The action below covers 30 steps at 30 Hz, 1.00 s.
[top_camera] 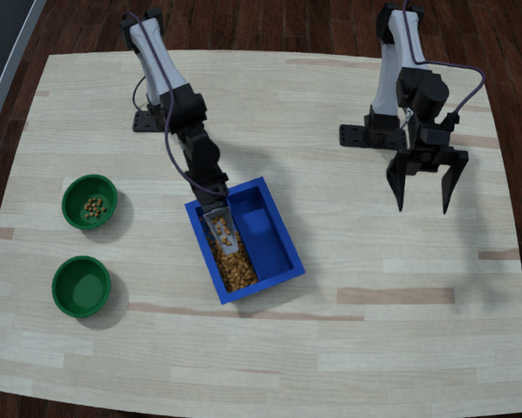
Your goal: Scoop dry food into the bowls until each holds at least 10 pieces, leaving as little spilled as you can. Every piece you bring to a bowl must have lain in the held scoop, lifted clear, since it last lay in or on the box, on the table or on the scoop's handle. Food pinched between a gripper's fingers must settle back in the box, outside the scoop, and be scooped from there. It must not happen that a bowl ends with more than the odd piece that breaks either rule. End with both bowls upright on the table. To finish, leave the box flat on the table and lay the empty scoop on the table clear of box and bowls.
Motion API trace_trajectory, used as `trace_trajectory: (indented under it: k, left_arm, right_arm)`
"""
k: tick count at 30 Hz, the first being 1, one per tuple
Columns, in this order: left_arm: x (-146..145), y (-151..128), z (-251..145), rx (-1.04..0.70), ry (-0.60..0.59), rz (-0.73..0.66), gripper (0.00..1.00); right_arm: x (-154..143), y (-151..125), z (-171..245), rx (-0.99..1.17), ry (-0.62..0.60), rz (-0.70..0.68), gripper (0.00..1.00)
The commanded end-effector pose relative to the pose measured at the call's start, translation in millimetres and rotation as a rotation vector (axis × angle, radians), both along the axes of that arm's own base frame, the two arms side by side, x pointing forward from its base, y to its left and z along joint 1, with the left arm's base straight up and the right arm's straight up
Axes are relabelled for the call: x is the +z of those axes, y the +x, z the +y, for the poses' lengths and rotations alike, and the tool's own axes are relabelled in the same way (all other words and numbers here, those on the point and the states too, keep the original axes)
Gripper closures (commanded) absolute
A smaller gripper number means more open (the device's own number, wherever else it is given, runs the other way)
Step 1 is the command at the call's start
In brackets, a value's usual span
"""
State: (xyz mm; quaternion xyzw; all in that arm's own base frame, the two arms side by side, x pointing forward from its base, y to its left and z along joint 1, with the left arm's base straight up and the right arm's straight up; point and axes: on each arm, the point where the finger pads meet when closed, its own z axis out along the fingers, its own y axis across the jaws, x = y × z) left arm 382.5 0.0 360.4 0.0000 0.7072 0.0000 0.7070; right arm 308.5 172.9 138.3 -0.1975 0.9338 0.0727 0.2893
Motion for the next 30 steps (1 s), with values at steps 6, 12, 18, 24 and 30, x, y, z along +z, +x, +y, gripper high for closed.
trace_trajectory:
  k: [6, 12, 18, 24, 30]
  left_arm:
    - [16, -2, 0, 0.0, -0.001, -0.039, 0.0]
    - [16, -2, 0, 0.0, -0.001, -0.039, 0.0]
    - [16, -2, 0, 0.0, -0.001, -0.039, 0.0]
    - [16, -2, 0, 0.0, -0.001, -0.039, 0.0]
    - [16, -2, 0, 0.0, -0.001, -0.039, 0.0]
  right_arm:
    - [13, 6, 3, 0.0, 0.02, -0.041, 1.0]
    - [13, 6, 3, 0.0, 0.02, -0.041, 1.0]
    - [3, -11, -22, 0.013, 0.017, 0.025, 1.0]
    - [2, -16, -40, 0.022, 0.038, 0.048, 1.0]
    - [0, -26, -72, -0.002, 0.063, 0.083, 1.0]
